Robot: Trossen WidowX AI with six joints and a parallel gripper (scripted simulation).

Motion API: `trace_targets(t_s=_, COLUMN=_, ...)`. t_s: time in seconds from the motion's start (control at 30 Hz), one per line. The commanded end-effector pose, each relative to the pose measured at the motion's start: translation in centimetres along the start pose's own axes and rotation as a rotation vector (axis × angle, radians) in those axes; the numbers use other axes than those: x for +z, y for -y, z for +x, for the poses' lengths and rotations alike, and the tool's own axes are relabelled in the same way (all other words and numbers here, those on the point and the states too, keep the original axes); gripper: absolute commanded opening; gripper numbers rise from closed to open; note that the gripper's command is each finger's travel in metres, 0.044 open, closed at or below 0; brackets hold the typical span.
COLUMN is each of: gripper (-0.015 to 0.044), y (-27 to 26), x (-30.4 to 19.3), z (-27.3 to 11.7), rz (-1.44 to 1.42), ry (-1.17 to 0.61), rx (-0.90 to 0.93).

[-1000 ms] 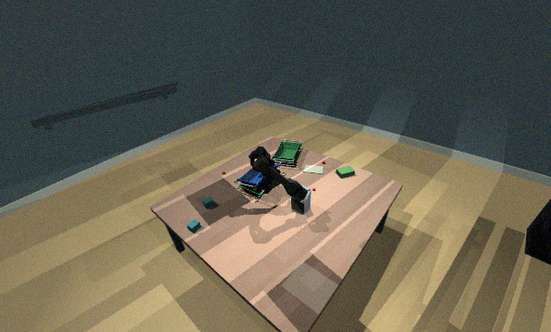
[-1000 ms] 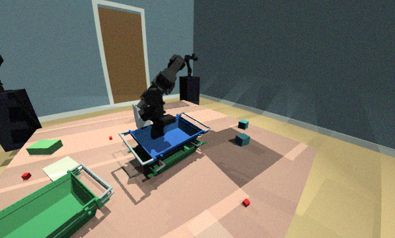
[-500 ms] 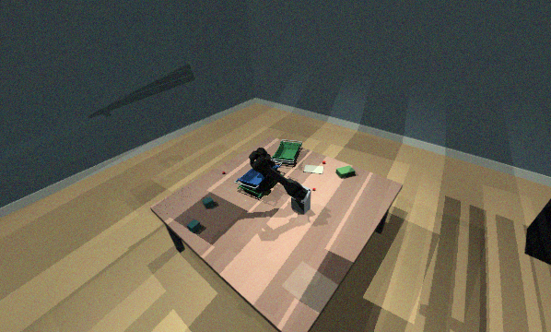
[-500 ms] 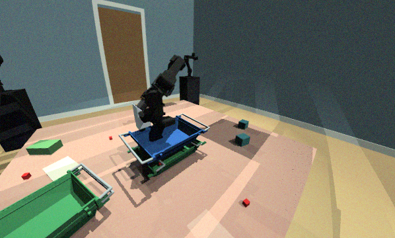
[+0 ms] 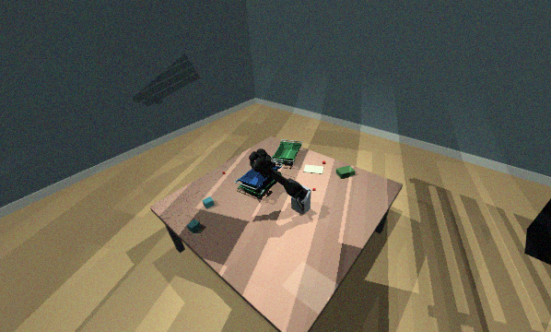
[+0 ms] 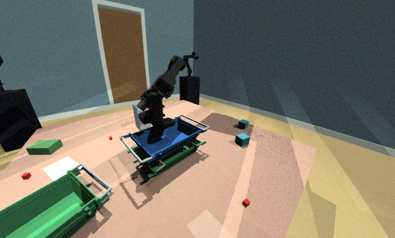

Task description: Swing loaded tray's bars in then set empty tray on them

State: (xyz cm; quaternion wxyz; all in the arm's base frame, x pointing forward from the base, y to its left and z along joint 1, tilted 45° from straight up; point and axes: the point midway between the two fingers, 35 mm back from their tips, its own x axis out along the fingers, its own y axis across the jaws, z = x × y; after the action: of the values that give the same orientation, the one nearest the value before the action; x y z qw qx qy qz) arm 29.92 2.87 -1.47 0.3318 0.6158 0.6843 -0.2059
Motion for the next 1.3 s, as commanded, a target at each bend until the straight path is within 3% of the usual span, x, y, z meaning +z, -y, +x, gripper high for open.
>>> trace_targets(t_s=0.0, gripper=0.0000, y=0.41, x=0.01, z=0.31, rz=0.013, ry=0.002, rx=-0.016)
trace_targets(t_s=0.2, gripper=0.0000, y=0.41, x=0.01, z=0.31, rz=0.013, ry=0.002, rx=-0.016)
trace_targets(t_s=1.2, gripper=0.0440, y=0.41, x=0.01, z=0.31, rz=0.013, ry=0.002, rx=-0.016)
trace_targets(t_s=1.27, gripper=0.0440, y=0.34, x=-0.03, z=0.32, rz=0.006, ry=0.000, rx=-0.014)
